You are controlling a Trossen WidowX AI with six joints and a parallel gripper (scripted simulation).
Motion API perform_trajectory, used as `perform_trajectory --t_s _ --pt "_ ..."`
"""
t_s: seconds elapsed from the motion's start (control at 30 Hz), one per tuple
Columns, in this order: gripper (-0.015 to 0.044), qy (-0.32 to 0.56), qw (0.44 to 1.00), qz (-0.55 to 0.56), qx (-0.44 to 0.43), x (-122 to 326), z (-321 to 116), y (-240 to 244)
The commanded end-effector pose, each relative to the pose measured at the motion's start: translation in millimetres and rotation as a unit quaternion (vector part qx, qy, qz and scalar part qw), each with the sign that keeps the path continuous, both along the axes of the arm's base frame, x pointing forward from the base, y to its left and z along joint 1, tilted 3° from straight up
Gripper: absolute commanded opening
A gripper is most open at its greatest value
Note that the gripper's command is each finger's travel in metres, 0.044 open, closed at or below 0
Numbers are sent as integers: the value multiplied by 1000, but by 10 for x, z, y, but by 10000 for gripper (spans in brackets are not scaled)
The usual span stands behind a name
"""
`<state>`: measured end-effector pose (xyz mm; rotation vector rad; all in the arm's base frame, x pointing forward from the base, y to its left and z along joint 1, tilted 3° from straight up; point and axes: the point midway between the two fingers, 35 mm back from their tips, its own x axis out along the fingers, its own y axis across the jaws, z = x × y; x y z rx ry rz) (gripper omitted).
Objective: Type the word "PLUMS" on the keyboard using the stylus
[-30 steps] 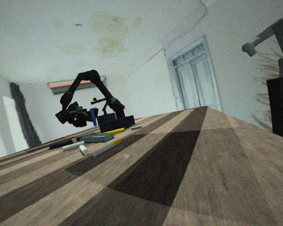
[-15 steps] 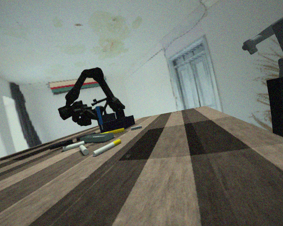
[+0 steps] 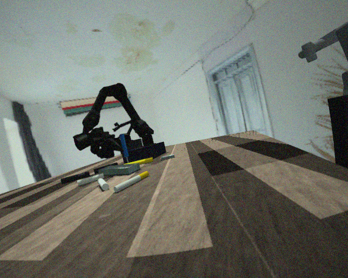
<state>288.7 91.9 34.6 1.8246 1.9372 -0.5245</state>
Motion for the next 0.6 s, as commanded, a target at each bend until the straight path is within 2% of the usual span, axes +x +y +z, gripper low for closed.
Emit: perform_trajectory --t_s 0.0,0.57 --pt "81 4 1000 -2 2 1 -28 7" --pt "81 4 1000 -2 2 4 -120 4"
